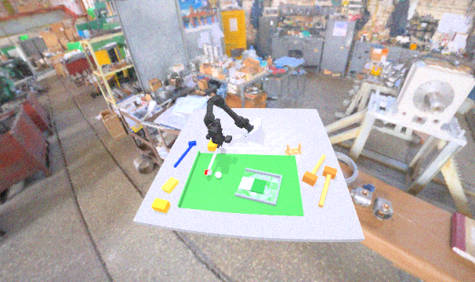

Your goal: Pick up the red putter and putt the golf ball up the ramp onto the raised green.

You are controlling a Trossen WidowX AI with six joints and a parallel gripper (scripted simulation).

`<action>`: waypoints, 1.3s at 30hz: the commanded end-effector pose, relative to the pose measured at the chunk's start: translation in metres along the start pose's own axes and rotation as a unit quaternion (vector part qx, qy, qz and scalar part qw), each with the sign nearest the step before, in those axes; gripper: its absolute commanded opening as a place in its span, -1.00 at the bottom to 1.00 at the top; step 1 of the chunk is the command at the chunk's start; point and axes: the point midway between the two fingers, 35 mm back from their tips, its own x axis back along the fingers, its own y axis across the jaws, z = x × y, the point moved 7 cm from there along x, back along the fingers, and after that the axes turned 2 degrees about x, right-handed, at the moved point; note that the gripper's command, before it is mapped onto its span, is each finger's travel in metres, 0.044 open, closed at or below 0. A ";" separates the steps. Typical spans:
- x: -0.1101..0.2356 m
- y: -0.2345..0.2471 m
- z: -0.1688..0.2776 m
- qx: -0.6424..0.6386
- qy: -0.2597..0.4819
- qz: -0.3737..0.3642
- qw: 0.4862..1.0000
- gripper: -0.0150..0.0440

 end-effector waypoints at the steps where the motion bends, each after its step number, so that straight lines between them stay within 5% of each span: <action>1: 0.001 -0.013 0.001 -0.007 -0.005 0.003 1.000 -0.49; 13: 0.000 -0.007 0.000 -0.004 -0.001 0.000 1.000 -0.49; 23: 0.001 0.123 -0.004 -0.007 -0.004 -0.001 1.000 -0.49; 39: 0.040 0.126 -0.005 -0.006 -0.004 -0.002 1.000 -0.49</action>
